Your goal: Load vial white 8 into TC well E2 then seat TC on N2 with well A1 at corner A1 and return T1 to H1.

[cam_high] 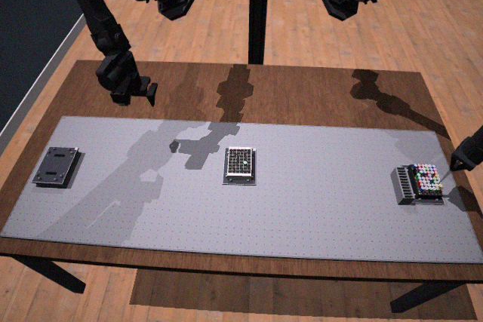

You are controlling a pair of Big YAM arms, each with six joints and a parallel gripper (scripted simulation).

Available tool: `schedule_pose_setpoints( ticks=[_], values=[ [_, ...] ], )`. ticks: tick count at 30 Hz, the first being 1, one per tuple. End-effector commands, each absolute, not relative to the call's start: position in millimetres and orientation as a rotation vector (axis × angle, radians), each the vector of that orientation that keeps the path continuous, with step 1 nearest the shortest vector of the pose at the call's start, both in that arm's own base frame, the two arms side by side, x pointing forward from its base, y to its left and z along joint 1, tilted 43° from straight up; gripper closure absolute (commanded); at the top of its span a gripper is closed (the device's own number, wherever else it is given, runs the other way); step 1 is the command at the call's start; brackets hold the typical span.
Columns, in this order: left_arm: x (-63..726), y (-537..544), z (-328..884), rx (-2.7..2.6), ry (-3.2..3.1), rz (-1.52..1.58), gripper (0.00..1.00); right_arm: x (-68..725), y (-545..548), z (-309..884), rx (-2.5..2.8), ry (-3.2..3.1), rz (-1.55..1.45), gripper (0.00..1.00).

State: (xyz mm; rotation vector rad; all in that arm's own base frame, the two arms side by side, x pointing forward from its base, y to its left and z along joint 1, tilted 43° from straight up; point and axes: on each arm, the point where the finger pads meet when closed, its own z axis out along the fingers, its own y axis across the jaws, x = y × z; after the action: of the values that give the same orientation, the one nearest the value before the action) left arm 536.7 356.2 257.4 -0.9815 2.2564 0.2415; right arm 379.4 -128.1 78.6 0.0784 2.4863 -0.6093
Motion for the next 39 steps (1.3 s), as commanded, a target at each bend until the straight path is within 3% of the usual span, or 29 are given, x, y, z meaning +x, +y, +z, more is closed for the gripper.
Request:
schedule_pose_setpoints(
  ticks=[1, 39],
  values=[
    [543.0, 369.5, 252.7, -0.984, 2.254, 0.254, 0.93, 383.3, -126.7, 83.9, 0.06, 2.473, -0.611, 0.0],
    [544.6, 370.3, 252.8, -0.983, 2.256, 0.25, 0.93, 383.3, -126.7, 83.9, 0.06, 2.473, -0.611, 0.0]
  ],
)
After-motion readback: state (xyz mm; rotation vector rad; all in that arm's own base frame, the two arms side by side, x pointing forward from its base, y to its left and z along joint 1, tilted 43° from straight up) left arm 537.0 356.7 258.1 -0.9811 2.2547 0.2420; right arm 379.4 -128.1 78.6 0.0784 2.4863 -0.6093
